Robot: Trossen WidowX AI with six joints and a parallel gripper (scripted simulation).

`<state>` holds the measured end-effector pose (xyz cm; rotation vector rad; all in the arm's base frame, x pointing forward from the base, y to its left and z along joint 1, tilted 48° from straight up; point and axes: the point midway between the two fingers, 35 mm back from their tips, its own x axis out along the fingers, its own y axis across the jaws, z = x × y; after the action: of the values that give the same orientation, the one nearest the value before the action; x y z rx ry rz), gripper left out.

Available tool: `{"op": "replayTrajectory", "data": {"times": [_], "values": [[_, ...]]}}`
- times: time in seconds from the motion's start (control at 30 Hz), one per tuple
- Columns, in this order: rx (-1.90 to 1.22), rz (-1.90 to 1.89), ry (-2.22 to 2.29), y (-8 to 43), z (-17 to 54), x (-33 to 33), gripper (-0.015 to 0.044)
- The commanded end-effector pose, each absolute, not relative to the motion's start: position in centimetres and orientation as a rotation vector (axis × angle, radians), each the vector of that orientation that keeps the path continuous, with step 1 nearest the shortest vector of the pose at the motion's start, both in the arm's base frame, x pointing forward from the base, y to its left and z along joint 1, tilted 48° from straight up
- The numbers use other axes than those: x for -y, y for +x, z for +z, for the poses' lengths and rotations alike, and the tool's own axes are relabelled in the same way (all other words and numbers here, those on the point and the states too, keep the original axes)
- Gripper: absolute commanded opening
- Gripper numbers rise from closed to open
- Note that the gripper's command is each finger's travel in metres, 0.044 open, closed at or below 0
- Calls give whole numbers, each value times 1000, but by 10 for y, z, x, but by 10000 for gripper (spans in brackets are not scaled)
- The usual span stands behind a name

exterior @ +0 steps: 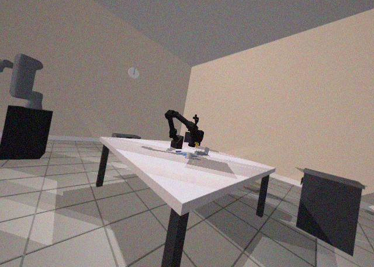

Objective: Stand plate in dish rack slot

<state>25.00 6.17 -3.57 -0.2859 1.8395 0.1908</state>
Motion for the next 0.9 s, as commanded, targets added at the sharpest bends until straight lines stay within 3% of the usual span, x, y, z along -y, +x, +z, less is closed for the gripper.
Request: {"op": "replayTrajectory", "data": {"times": [0.0,0.87], "values": [[-1804,306,-278,250,-38,-58,0],[-1331,907,-369,250,-50,-35,0]]}}
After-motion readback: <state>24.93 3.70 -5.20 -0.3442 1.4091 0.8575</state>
